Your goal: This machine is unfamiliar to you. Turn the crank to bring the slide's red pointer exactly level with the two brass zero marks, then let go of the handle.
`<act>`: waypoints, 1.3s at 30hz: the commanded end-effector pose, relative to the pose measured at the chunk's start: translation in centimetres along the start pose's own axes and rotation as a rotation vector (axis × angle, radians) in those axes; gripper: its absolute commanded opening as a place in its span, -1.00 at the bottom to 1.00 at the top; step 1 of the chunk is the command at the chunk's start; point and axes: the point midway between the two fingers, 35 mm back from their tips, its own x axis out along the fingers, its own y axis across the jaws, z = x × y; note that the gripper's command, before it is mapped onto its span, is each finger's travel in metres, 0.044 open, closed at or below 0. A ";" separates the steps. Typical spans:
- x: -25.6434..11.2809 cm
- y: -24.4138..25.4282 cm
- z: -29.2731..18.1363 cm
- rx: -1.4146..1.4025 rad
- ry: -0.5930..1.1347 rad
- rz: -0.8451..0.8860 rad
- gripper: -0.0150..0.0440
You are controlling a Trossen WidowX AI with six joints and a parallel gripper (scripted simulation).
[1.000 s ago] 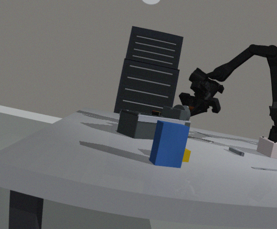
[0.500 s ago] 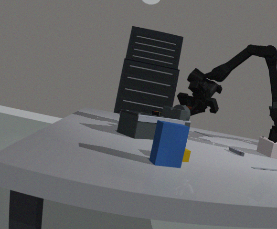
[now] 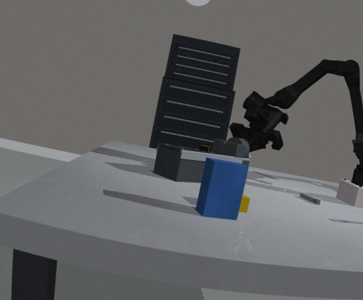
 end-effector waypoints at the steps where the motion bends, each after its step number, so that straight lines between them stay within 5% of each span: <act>1: 0.5 -0.7 -0.5 -0.004 0.005 -0.008 -0.49; 39: 2.6 -0.8 -2.6 -0.004 0.005 -0.008 -0.49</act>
